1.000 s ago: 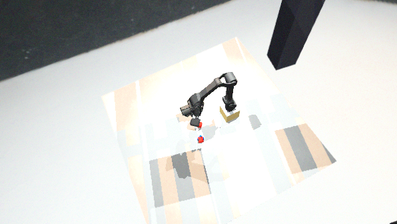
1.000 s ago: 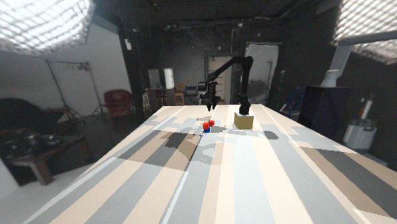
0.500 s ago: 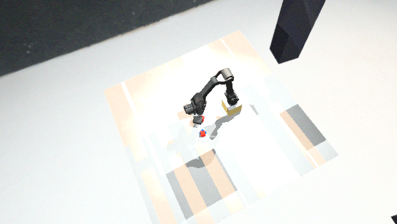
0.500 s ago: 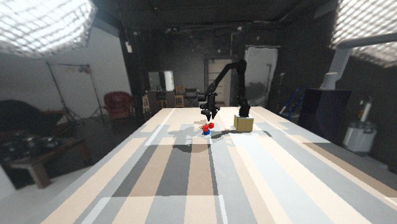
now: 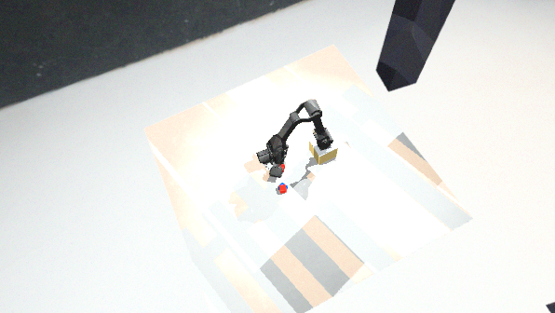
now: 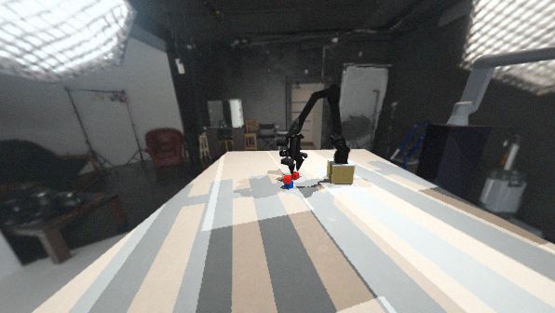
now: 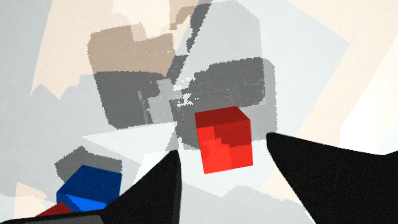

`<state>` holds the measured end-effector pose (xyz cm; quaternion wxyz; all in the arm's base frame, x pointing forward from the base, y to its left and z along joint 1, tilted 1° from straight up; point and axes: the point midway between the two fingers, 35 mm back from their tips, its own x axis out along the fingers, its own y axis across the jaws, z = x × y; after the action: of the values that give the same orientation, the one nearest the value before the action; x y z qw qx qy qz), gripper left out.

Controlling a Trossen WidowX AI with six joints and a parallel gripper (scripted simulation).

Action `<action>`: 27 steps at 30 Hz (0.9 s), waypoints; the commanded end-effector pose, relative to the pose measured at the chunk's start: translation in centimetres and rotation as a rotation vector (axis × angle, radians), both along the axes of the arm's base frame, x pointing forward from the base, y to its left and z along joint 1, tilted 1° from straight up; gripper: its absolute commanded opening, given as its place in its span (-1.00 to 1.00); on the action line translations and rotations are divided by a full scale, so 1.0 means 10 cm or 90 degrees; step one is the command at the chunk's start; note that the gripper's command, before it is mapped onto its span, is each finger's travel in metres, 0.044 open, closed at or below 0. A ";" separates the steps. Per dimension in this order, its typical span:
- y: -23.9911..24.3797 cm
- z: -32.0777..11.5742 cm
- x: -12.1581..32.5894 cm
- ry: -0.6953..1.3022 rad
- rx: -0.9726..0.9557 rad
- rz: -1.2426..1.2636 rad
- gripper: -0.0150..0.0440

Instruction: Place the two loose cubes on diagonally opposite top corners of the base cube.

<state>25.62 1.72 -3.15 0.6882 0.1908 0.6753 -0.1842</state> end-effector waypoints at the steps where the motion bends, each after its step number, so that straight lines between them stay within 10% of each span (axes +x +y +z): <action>1: -0.01 -0.08 -0.03 0.006 -0.002 -0.004 0.41; 11: -0.01 -0.22 -0.04 0.006 -0.002 -0.004 0.41; 17: -0.01 -0.22 -0.04 0.006 -0.002 -0.004 -0.13; 27: 0.00 -0.06 0.00 0.006 -0.002 -0.004 -0.14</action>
<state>25.28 1.68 -4.46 0.6831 0.1888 0.6804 -0.1864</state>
